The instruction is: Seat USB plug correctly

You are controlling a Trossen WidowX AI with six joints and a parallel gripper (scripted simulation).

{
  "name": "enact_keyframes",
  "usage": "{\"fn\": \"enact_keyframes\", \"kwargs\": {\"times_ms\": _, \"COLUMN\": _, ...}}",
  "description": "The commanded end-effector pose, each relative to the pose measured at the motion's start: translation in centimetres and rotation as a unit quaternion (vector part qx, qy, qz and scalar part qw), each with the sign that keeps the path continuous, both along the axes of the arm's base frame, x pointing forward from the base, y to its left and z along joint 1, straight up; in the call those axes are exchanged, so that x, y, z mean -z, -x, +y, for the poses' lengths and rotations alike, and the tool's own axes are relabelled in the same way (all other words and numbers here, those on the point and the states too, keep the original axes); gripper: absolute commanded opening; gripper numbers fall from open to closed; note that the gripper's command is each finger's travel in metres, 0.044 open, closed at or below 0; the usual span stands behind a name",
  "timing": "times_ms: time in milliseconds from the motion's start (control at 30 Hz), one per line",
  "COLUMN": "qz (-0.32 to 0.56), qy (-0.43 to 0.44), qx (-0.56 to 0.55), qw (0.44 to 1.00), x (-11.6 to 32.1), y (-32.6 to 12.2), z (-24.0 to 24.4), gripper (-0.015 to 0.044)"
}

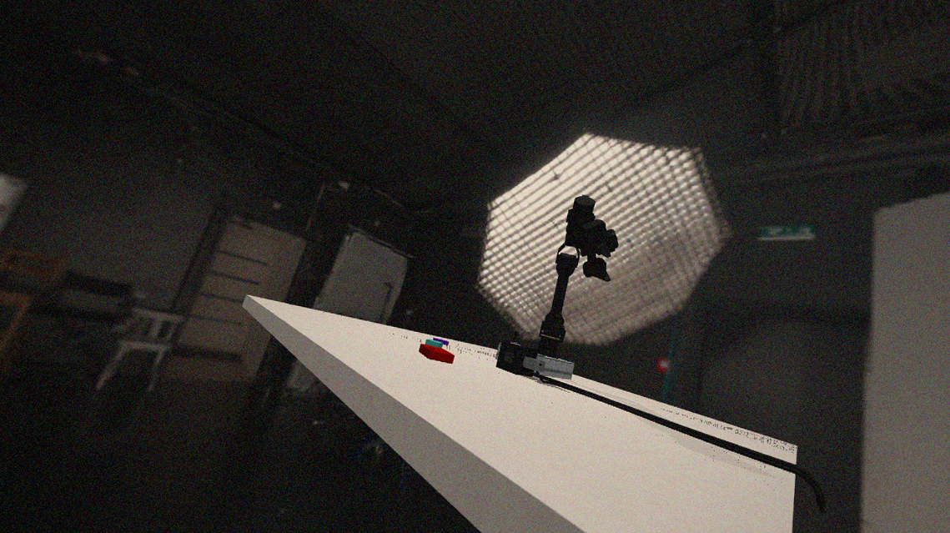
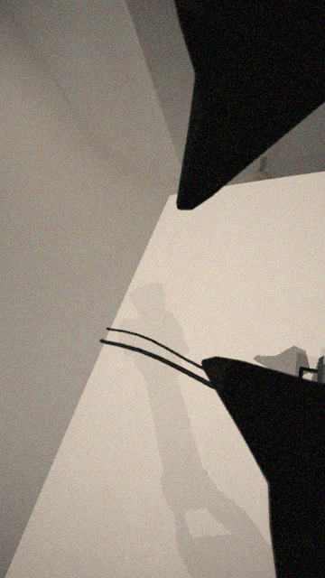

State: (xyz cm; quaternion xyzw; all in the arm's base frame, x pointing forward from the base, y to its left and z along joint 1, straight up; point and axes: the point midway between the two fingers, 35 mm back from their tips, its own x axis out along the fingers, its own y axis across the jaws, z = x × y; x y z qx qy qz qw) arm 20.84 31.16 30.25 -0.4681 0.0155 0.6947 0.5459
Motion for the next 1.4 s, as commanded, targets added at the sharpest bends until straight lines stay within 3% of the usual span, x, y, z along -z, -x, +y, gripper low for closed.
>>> {"fn": "enact_keyframes", "kwargs": {"times_ms": 0, "qz": 0.018, "qy": 0.096, "qx": 0.08, "qw": 0.992, "x": 5.5, "y": -3.7, "z": -4.1, "gripper": 0.044}}
{"fn": "enact_keyframes", "kwargs": {"times_ms": 167, "qz": 0.054, "qy": 0.228, "qx": 0.172, "qw": 0.957, "x": 12.2, "y": -6.6, "z": -11.2, "gripper": 0.044}}
{"fn": "enact_keyframes", "kwargs": {"times_ms": 367, "qz": 0.111, "qy": 0.373, "qx": 0.242, "qw": 0.889, "x": 18.3, "y": -6.5, "z": -20.4, "gripper": 0.044}}
{"fn": "enact_keyframes", "kwargs": {"times_ms": 1367, "qz": 0.112, "qy": 0.376, "qx": 0.243, "qw": 0.887, "x": 20.4, "y": -6.4, "z": -19.9, "gripper": 0.044}}
